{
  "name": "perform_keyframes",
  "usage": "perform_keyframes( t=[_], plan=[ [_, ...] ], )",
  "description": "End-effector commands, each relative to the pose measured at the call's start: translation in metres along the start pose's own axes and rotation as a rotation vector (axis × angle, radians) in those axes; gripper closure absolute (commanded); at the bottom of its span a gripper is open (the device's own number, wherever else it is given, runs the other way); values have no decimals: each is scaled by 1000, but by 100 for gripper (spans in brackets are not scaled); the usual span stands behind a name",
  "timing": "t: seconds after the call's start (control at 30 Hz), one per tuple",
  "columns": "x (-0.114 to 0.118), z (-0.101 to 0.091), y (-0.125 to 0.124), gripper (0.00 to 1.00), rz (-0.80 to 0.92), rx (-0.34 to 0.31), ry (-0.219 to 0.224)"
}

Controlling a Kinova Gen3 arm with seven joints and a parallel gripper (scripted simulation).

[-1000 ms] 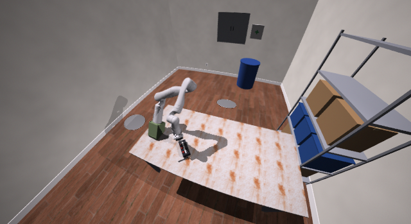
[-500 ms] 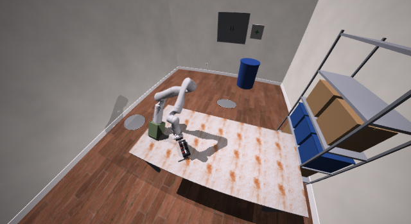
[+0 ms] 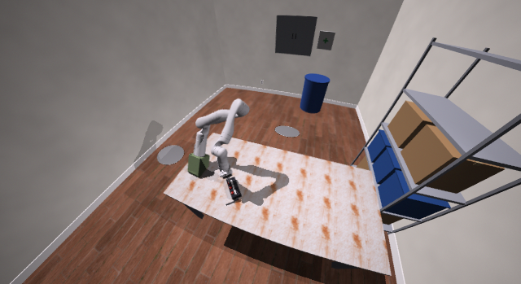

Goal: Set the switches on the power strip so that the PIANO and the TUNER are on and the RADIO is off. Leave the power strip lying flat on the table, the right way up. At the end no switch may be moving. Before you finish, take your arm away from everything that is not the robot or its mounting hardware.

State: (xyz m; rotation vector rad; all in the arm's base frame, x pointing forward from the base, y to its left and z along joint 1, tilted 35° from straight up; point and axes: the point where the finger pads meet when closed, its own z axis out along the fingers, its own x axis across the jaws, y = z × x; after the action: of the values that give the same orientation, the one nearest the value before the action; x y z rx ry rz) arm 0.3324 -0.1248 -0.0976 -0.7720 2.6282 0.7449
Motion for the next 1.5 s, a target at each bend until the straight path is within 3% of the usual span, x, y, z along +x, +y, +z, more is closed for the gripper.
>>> perform_keyframes(
  t=[0.0,1.47],
  plan=[
    [0,0,0,100,0,1,0],
    [0,6,0,100,0,1,0]
  ],
)
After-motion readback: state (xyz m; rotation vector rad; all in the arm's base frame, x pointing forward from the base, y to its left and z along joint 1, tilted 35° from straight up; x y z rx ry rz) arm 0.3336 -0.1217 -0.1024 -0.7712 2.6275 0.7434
